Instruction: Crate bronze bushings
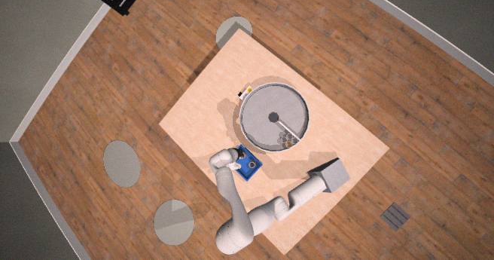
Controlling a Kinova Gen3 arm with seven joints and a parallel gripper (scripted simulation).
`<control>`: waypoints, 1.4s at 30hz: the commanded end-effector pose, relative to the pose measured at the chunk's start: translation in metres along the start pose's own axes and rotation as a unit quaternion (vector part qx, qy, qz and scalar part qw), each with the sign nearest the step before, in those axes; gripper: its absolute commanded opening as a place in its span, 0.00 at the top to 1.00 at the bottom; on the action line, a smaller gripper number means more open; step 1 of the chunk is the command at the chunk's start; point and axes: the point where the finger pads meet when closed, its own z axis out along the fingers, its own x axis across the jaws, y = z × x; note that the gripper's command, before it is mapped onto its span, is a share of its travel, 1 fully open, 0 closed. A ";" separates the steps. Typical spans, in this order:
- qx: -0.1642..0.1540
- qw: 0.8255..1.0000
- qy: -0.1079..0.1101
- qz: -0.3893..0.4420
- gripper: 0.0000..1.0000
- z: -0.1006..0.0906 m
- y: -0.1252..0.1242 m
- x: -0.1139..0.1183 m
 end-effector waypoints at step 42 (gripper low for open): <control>-0.002 1.000 0.001 0.001 0.53 -0.116 0.001 0.000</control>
